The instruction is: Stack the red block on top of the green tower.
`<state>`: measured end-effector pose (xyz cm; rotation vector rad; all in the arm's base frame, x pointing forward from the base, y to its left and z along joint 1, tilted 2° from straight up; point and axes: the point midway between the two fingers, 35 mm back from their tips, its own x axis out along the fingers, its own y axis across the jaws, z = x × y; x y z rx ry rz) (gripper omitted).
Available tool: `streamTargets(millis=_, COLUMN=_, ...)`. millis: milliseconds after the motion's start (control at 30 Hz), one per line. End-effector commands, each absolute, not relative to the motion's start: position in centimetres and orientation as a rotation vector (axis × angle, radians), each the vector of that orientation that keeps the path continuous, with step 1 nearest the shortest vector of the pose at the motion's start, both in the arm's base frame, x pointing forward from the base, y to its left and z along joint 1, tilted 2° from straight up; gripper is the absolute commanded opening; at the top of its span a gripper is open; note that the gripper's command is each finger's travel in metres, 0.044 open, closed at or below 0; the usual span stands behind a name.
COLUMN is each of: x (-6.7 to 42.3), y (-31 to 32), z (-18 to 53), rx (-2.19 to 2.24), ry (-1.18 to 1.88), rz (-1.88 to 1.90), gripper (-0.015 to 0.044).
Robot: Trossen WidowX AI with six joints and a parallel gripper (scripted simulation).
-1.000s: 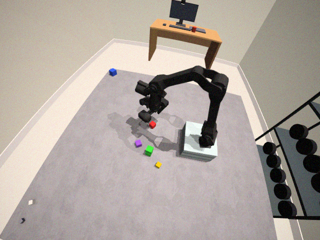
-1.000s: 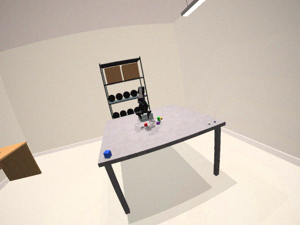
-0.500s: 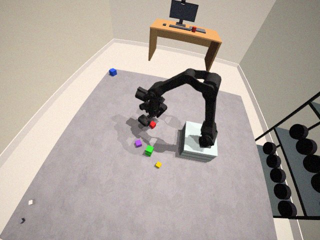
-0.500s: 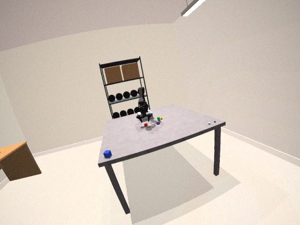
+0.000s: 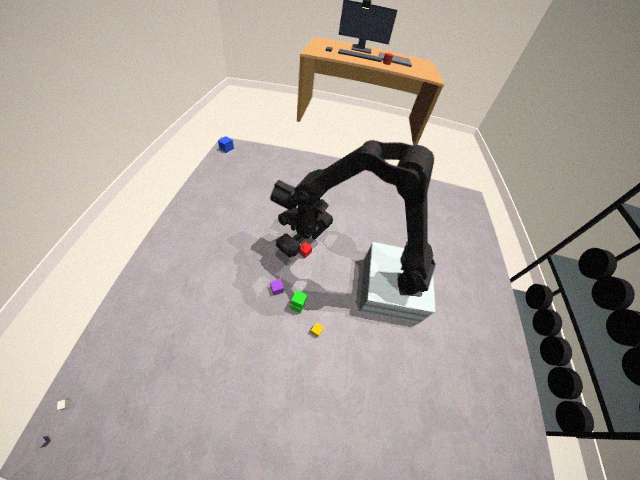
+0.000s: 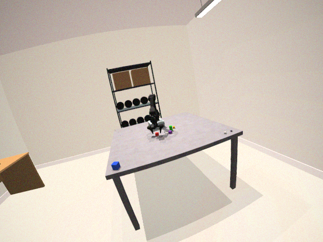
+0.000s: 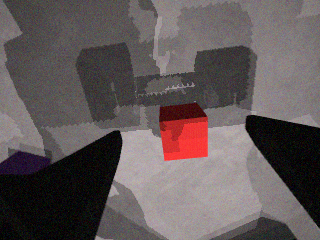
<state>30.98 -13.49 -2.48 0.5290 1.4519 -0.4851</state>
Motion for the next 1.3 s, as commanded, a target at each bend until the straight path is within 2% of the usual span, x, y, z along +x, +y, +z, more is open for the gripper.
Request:
streamTargets(millis=0, x=30.58, y=-13.21, z=-3.54, rx=0.537, ry=1.467, rz=-0.484, gripper=0.044)
streamTargets(millis=833, x=30.54, y=-13.15, z=-4.27, rx=0.531, ry=1.464, rz=-0.485, gripper=0.044)
streamTargets(millis=1233, x=30.54, y=-13.15, z=-4.27, rx=0.531, ry=1.464, rz=-0.485, gripper=0.0125)
streamTargets(millis=1267, x=30.54, y=-13.15, z=-4.27, rx=0.531, ry=1.464, rz=-0.485, gripper=0.0118)
